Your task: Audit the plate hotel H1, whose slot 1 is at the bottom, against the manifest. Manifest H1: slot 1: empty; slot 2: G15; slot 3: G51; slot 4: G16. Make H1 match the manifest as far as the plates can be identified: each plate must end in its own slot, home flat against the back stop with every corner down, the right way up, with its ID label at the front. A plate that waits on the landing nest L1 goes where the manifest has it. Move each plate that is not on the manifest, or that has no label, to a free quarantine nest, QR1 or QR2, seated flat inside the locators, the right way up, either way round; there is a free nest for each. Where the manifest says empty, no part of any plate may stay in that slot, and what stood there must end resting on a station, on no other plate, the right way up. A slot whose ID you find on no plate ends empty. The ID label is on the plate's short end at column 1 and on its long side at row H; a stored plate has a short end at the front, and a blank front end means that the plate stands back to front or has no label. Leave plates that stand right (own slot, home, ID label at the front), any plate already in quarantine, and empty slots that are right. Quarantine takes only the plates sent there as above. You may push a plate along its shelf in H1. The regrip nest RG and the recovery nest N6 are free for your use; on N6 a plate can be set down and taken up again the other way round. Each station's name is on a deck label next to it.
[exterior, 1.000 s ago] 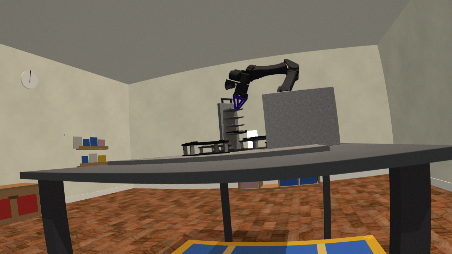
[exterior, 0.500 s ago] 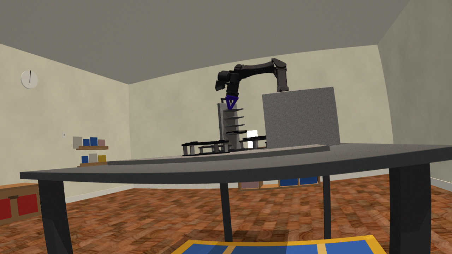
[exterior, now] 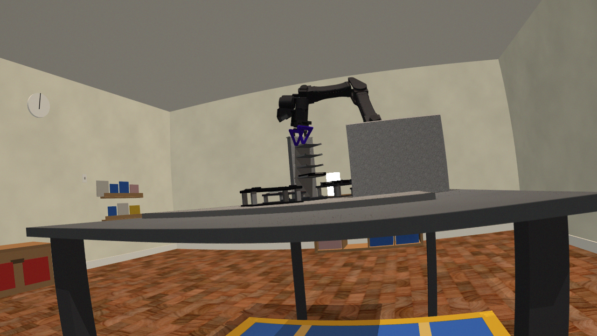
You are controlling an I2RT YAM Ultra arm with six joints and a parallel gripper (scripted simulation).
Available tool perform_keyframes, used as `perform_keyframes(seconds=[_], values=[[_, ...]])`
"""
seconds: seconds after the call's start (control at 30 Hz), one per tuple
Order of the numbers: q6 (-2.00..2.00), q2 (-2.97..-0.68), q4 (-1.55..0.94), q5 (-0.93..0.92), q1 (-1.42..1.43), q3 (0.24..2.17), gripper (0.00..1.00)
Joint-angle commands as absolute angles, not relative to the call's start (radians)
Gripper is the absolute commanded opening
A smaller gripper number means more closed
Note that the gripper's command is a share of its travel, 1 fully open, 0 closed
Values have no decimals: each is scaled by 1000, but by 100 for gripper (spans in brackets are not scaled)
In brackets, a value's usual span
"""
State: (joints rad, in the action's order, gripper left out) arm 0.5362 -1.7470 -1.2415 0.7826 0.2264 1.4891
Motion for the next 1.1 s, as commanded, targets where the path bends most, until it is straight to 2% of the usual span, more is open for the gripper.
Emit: perform_keyframes(seconds=[0.0, 0.23, 0.4, 1.07], values=[[585, -1774, -1332, 767, 230, 1532, 100], [656, -1860, -1463, 753, 225, 1642, 100], [662, -1868, -1474, 752, 225, 1651, 100], [829, -1836, -1180, 761, 103, 1441, 100]])
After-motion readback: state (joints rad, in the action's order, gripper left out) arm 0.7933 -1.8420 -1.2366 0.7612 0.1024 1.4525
